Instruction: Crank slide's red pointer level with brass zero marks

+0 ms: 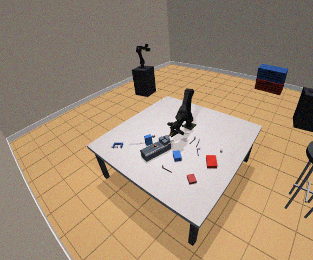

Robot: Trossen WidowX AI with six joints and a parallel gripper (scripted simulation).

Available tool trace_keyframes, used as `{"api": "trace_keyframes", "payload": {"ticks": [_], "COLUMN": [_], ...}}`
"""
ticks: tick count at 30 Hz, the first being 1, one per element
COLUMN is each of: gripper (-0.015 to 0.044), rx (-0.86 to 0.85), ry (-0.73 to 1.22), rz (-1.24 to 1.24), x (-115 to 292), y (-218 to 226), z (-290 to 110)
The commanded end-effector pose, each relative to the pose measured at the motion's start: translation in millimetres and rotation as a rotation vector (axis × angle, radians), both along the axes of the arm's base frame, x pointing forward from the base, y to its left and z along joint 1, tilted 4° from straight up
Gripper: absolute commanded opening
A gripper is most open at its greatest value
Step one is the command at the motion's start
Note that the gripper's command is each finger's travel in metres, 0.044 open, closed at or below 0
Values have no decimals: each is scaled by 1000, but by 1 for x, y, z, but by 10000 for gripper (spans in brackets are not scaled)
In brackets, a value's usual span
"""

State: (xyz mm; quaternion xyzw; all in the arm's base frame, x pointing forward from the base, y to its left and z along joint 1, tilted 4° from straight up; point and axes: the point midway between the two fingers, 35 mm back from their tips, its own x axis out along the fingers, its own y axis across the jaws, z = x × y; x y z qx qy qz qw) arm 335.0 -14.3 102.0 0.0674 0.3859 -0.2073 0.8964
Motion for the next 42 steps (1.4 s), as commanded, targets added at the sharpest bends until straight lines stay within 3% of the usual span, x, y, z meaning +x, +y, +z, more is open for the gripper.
{"api": "trace_keyframes", "payload": {"ticks": [1,42], "gripper": [0,0], "rx": [-1,0], "ry": [7,6], "rz": [1,1], "x": [-1,6], "y": [0,14], "z": [-3,-4]}}
